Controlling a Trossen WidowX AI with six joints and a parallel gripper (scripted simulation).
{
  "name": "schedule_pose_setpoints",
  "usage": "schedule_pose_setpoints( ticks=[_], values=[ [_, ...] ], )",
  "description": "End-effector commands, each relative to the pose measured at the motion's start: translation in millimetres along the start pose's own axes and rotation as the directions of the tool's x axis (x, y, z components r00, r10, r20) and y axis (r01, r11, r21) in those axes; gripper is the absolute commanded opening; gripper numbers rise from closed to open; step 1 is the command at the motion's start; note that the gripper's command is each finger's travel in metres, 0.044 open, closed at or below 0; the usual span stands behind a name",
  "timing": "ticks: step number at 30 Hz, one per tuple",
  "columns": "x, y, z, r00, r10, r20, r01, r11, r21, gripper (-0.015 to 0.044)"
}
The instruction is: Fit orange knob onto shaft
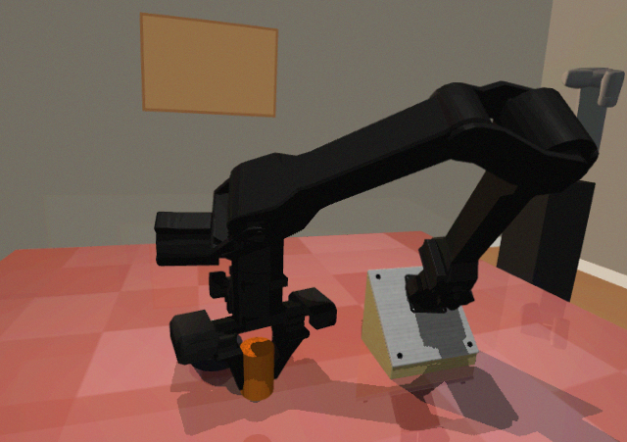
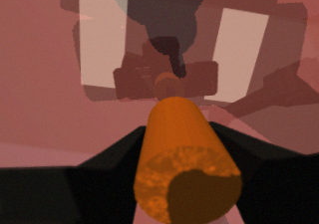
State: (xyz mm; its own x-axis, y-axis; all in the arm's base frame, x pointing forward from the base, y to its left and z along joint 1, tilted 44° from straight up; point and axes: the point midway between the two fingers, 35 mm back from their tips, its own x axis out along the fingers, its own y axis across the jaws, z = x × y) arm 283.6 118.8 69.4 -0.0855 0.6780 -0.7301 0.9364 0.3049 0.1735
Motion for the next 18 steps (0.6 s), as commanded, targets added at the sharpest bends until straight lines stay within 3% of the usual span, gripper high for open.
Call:
schedule_pose_setpoints(
  ticks=[1, 18],
  values=[
    [-15.2, 3.3, 0.6, 1.0, 0.007, 0.007, -0.007, 1.0, -0.011, 0.0],
    [-69.2, 3.3, 3.6, 1.0, 0.006, 0.004, -0.006, 1.0, -0.01, 0.0]
  ],
)
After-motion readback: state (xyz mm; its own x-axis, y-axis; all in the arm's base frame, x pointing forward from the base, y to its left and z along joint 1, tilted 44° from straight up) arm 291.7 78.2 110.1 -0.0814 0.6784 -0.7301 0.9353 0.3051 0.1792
